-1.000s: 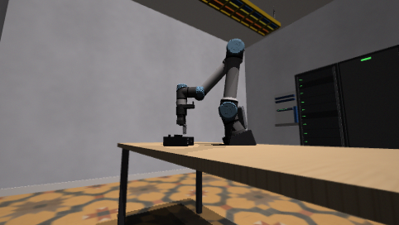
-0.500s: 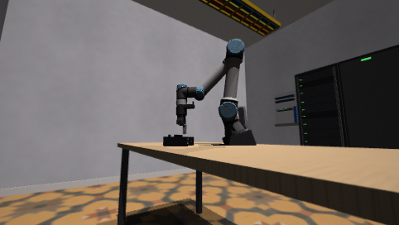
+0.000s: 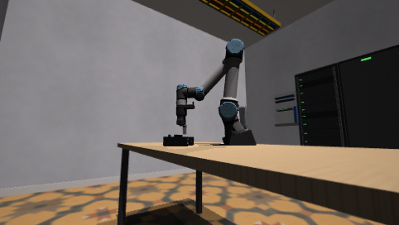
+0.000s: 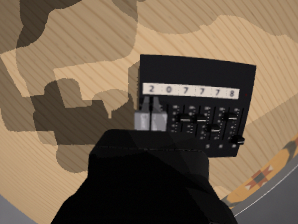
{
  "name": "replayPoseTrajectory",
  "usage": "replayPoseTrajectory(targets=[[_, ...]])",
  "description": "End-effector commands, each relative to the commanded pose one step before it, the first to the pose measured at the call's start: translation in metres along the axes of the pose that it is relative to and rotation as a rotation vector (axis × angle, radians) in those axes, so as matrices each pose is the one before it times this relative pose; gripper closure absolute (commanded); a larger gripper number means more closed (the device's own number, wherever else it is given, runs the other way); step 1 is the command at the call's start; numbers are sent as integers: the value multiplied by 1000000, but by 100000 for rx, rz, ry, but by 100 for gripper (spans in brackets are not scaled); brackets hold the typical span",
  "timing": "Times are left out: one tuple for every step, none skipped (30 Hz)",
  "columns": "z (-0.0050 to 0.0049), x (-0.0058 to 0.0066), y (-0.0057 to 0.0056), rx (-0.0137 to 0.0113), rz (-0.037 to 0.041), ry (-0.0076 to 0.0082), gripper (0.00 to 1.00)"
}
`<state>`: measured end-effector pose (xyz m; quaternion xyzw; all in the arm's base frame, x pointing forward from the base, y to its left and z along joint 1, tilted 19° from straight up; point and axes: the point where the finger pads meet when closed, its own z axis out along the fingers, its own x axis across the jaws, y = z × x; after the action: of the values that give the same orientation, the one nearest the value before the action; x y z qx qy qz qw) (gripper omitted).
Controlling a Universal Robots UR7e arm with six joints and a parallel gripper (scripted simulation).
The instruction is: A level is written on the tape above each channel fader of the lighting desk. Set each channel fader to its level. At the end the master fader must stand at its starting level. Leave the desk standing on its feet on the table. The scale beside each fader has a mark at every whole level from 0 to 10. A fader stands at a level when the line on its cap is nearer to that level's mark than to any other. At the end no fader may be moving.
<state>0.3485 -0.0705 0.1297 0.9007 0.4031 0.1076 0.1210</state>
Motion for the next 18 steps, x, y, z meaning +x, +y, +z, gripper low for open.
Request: replayPoseTrajectory(targets=[[2606,87,320,-92,-12,18,100],[0,0,0,0,0,0,100],[0,0,0,0,0,0,100],[748,0,1,0,0,0,100],[747,0,-2,0,0,0,100],[733,0,-4,0,0,0,100],[702,0,-1,0,0,0,100],[657,0,4,0,0,0,100],[608,0,2,0,0,0,100],[550,0,0,0,0,0,100],[484,0,-1,0,0,0,100],[412,0,-1,0,0,0,100],[338,0,-2,0,0,0,100],[263,0,-2,0,0,0,100],[191,0,-1,0,0,0,100],[125,0,-1,0,0,0,100],[69,0,-1,0,0,0,100],[27,0,0,0,0,0,100]])
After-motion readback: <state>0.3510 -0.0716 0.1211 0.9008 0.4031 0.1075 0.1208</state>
